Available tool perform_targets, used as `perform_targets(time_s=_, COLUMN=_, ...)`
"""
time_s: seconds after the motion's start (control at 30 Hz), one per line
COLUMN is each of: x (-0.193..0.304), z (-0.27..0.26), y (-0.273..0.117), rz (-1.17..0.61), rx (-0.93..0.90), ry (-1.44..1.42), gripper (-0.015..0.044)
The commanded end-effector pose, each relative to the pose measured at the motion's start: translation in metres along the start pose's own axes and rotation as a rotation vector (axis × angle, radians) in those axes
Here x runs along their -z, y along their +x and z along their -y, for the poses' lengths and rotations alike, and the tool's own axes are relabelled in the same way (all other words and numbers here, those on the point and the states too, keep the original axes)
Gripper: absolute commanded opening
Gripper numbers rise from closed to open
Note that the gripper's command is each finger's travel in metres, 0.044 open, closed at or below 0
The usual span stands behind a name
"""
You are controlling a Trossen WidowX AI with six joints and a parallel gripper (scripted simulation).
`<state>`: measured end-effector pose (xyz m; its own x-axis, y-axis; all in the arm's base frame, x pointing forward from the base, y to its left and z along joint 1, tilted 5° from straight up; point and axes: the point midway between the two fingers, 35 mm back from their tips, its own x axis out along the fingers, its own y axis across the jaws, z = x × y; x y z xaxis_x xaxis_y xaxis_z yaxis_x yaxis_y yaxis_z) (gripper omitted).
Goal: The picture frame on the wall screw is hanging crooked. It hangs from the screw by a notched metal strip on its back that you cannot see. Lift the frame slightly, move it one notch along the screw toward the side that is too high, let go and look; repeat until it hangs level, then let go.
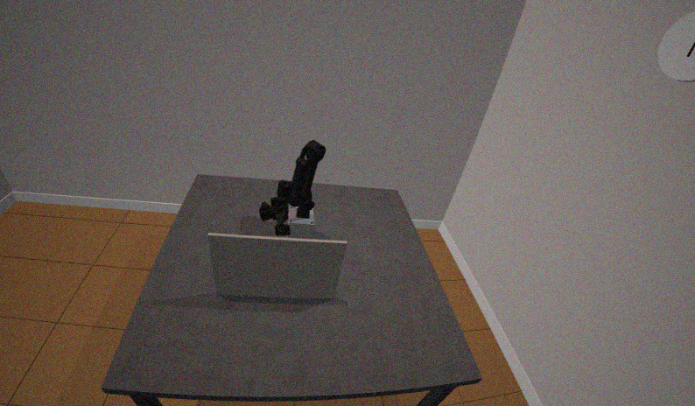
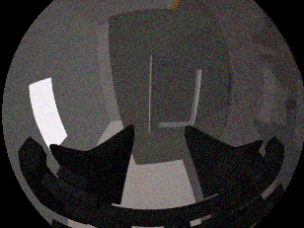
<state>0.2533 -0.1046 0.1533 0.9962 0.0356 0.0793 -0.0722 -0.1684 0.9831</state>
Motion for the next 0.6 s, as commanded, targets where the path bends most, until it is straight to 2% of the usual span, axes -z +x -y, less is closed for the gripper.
perform_targets(time_s=0.0, x=0.000, z=0.002, y=0.005, rz=0.005, rx=-0.005, ry=-0.007, gripper=0.0260)
perform_targets(time_s=0.27, x=-0.001, z=0.002, y=0.011, rz=0.005, rx=-0.006, ry=-0.008, gripper=0.0260)
perform_targets(time_s=0.5, x=-0.001, z=0.000, y=0.077, rz=0.004, rx=-0.013, ry=-0.011, gripper=0.0260)
perform_targets(time_s=0.57, x=0.000, z=0.000, y=0.085, rz=0.004, rx=-0.013, ry=-0.012, gripper=0.0260)
